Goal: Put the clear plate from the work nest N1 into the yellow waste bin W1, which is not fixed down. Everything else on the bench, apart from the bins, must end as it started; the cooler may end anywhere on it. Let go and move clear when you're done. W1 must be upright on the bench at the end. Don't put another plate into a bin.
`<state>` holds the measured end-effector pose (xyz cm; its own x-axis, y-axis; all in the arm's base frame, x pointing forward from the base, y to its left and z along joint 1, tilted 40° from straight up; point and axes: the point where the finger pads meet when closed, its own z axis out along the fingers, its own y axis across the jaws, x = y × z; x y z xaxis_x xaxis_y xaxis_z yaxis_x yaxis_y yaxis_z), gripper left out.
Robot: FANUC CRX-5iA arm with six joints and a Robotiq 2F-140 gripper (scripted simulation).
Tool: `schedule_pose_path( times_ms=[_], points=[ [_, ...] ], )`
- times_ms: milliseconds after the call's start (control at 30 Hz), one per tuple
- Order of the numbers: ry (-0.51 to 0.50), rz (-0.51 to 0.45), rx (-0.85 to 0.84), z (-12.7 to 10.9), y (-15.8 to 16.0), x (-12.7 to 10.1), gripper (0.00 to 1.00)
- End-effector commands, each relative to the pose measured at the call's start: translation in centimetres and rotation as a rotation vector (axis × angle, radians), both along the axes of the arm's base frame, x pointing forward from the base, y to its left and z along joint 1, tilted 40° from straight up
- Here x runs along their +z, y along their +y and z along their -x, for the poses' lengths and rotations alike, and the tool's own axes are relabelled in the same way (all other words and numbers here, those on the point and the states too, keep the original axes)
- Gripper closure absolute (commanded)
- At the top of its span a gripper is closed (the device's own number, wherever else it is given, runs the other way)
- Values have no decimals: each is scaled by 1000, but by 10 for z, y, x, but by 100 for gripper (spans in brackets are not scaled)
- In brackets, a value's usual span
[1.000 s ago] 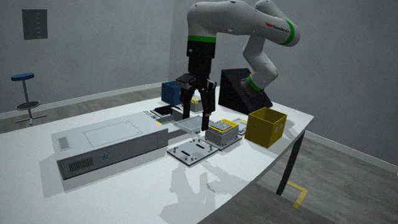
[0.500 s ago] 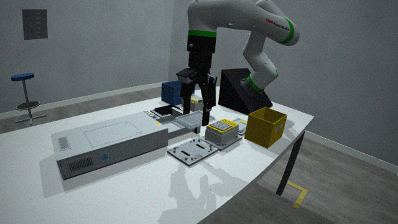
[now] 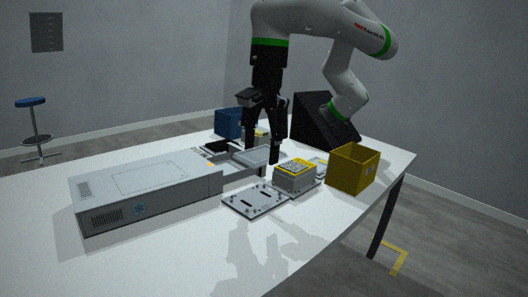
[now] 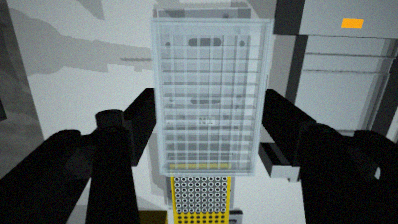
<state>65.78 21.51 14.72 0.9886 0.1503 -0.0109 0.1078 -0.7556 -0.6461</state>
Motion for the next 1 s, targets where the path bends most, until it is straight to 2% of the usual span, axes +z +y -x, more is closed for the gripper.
schedule_pose_path(
  times_ms=[0, 967],
  points=[
    [2, 1, -6, 6, 0, 2, 90],
    [2, 1, -6, 75, 9, 19, 90]
  ],
)
